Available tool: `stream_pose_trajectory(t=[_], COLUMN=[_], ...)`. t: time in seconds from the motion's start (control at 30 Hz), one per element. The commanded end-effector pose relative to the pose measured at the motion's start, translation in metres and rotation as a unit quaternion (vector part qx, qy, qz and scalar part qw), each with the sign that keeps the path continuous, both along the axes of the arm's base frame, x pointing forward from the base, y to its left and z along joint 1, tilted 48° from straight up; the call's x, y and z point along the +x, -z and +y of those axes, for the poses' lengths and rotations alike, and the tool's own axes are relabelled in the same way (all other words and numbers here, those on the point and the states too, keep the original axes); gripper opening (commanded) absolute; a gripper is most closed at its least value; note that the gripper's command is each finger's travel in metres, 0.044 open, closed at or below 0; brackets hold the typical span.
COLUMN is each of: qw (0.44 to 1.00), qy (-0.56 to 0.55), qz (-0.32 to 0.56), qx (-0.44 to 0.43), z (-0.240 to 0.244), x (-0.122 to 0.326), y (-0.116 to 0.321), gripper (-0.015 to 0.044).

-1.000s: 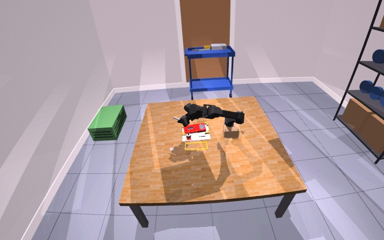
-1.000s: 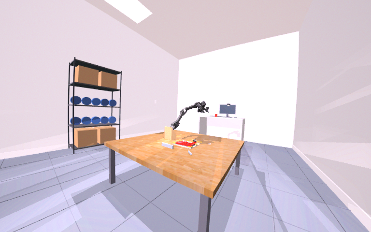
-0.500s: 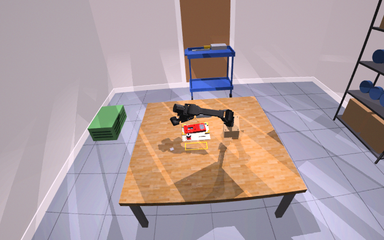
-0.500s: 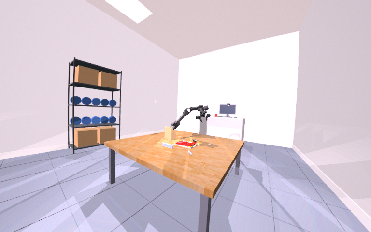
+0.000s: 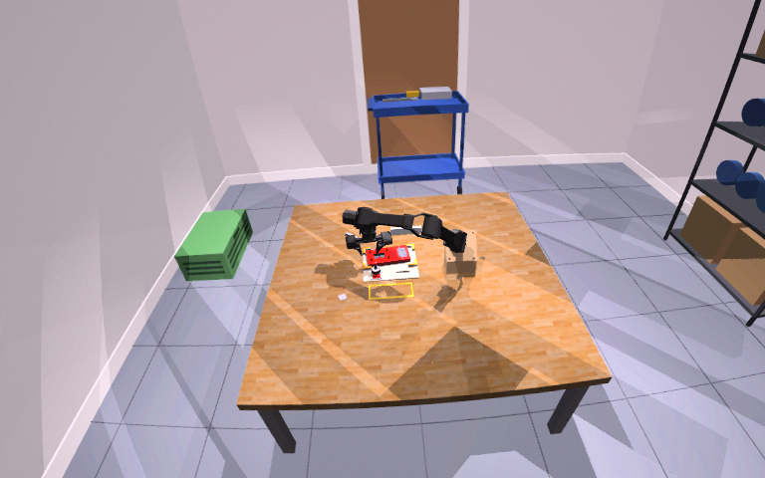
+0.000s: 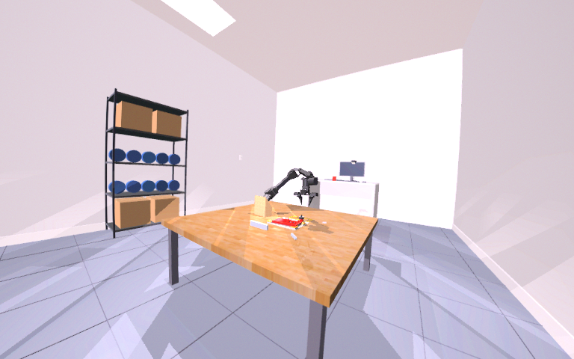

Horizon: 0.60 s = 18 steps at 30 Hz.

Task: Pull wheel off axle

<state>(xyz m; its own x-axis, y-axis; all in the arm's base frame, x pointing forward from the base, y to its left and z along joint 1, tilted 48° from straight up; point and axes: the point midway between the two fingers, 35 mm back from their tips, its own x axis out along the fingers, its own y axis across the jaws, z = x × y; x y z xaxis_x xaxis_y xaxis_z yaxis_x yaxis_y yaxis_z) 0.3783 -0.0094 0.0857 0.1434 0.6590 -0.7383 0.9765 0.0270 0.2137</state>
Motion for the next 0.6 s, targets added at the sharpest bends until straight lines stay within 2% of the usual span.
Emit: stream_pose_trajectory(t=[0.0, 0.37, 0.57], qw=[0.995, 0.995, 0.995], qy=[0.022, 0.023, 0.023], qz=[0.078, 0.081, 0.081], qx=[0.058, 0.06, 0.059], z=[0.008, 0.013, 0.031], x=[-0.017, -0.019, -0.015], y=[0.035, 0.033, 0.051], gripper=[0.03, 0.03, 0.03])
